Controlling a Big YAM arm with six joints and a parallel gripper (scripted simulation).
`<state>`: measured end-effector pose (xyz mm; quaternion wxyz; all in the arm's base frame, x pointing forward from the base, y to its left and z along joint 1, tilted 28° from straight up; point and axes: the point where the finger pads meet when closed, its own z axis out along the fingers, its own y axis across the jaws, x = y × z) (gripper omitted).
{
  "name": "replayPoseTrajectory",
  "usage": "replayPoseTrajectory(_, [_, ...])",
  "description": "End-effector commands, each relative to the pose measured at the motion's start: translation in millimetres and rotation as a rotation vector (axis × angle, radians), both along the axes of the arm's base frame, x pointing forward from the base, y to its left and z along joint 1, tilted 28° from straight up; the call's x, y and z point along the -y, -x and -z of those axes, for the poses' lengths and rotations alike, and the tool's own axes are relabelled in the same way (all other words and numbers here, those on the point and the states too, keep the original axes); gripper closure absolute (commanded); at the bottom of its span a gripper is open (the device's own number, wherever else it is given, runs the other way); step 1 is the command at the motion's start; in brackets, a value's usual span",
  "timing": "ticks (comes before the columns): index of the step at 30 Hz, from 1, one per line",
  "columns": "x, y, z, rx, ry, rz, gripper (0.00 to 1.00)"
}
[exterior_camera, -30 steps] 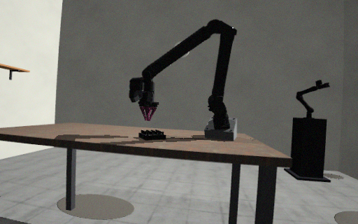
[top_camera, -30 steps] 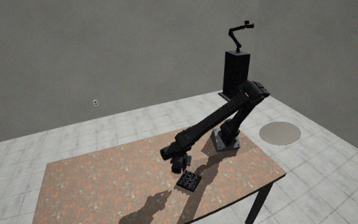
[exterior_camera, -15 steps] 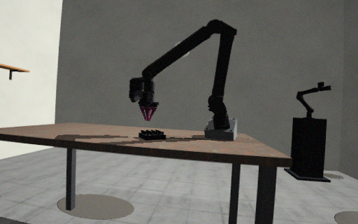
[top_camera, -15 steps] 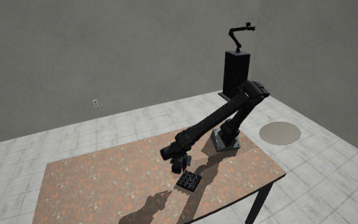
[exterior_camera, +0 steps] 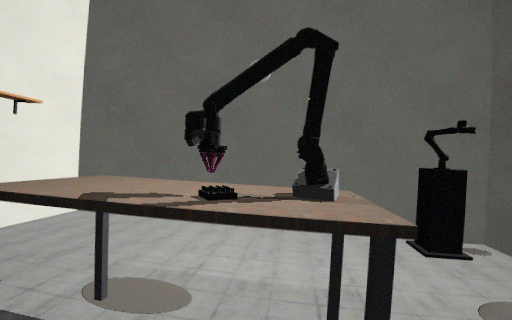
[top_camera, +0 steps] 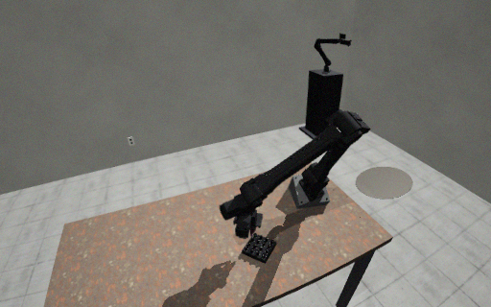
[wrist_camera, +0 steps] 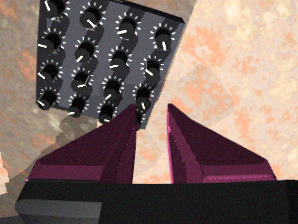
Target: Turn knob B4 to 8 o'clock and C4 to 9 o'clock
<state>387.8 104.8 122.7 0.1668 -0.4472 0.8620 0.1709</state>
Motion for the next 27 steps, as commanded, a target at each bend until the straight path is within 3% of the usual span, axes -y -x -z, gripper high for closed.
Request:
replayPoseTrajectory(1, [-6.3, -13.6, -8.9, 0.036, -0.006, -0.013, 0.81])
replayPoseTrajectory(9, [-7.3, -3.9, 4.7, 0.005, -0.005, -0.004, 0.81])
replayPoseTrajectory(27, [-15.1, -6.2, 21.6, 0.004, -0.004, -0.004, 0.81])
